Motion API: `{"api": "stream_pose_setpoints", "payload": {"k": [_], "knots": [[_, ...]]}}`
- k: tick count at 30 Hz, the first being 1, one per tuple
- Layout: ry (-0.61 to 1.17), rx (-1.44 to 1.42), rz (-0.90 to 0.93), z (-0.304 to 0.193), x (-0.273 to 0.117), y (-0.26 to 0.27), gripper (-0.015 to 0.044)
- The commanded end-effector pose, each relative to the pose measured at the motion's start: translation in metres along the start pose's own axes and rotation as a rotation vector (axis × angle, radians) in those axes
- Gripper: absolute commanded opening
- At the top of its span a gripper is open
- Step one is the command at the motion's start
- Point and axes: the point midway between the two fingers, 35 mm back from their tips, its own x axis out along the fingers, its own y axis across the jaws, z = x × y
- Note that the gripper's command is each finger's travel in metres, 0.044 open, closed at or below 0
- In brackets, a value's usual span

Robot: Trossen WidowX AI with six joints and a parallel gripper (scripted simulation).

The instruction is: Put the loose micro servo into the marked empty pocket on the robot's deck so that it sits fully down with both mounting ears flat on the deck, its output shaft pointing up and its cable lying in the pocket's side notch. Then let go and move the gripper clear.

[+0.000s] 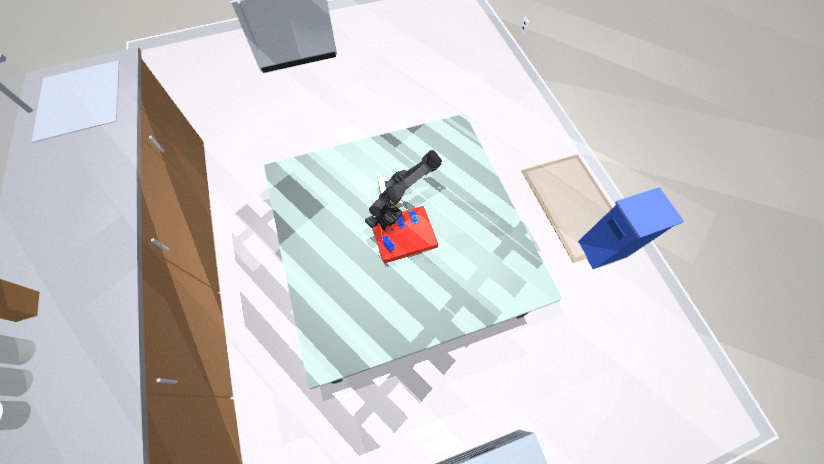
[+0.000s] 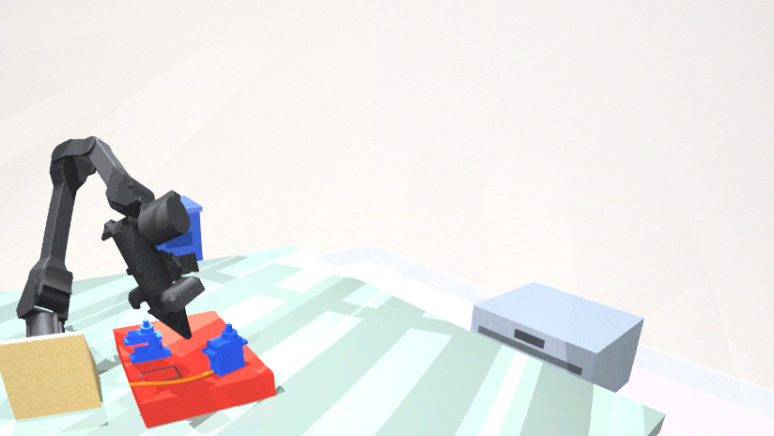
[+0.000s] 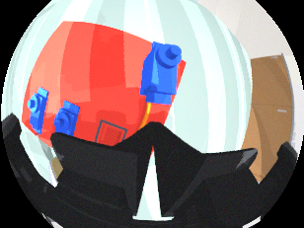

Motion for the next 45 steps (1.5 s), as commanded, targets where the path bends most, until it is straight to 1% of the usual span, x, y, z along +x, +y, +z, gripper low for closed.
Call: {"api": "stream_pose_setpoints", "payload": {"k": [1,14,21,45], "knots": [[0.066,0.069,0.056,0.002,0.004,0.011,0.0000],[0.351,0.312,0.246,0.007,0.011,0.064,0.0000],[0.355,0.315,0.247,0.007,0.013,0.065,0.0000],[0.354,0.315,0.249,-0.005,0.048,0.077,0.0000]]}}
